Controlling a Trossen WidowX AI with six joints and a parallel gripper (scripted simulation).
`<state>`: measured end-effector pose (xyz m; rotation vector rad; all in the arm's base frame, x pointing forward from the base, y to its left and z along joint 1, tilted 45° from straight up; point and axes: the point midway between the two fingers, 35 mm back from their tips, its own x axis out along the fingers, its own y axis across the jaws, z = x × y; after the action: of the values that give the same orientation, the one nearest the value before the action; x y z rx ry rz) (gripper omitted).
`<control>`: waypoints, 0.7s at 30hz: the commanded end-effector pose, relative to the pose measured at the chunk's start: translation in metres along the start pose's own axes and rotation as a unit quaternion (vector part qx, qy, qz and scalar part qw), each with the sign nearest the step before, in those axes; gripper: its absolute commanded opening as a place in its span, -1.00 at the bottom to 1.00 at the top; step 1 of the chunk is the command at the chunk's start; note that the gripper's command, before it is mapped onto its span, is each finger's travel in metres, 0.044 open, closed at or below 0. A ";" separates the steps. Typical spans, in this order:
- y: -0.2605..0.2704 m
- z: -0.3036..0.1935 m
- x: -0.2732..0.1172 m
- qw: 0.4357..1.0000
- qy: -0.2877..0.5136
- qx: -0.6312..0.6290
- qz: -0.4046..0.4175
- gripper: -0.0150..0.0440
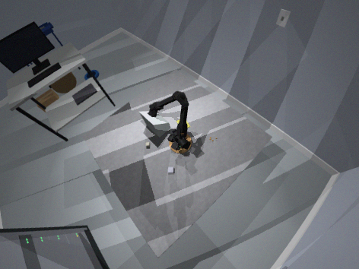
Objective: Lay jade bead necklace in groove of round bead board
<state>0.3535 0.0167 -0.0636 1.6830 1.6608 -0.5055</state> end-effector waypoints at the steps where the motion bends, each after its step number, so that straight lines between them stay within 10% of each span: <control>1: 0.001 0.000 -0.001 1.000 0.000 -0.003 0.001 1.00; 21: 0.009 0.002 -0.014 0.998 -0.001 -0.069 0.004 0.80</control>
<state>0.3619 0.0078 -0.0540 1.5841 1.6516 -0.3772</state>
